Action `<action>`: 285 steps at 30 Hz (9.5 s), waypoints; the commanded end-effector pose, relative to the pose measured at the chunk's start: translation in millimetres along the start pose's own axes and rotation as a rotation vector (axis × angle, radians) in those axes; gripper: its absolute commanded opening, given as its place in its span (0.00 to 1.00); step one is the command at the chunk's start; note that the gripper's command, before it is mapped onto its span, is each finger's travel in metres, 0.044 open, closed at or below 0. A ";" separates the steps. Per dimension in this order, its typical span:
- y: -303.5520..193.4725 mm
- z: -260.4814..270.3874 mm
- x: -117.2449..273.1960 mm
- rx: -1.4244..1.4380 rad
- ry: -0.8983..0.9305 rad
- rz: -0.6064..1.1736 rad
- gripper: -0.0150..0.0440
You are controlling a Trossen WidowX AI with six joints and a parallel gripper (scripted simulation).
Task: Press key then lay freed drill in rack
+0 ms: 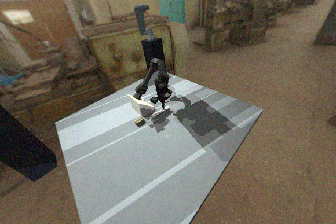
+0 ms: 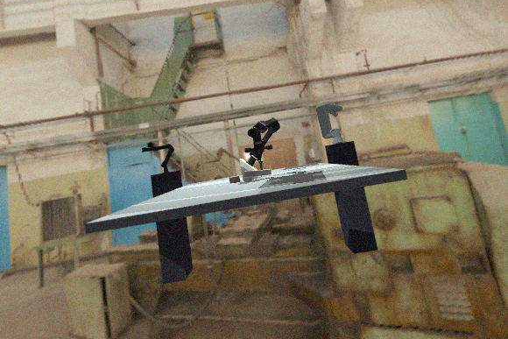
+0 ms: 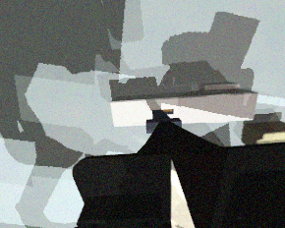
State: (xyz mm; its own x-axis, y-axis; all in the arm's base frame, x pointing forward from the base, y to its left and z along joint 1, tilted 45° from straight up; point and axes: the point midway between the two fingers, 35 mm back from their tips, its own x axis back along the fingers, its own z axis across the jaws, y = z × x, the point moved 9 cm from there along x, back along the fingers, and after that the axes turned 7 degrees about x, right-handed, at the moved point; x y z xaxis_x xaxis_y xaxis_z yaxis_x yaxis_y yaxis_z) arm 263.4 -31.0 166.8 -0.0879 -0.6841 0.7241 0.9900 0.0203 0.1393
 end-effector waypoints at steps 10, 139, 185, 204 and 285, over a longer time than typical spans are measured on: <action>-2.4 1.3 -25.0 0.001 0.029 0.059 0.25; -20.4 -150.2 -92.7 1.573 0.064 0.028 1.00; -23.2 -167.5 -96.4 1.573 0.065 0.027 0.25; -26.6 -195.9 -94.6 1.574 0.063 0.028 0.25; -24.5 -174.3 -98.4 1.573 0.065 0.027 0.25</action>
State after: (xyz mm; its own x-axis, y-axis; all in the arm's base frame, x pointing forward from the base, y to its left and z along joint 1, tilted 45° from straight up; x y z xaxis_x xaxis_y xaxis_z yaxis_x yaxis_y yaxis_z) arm 267.3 -90.1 -27.0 -0.0270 -0.6978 0.7158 -0.1129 0.7136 0.6914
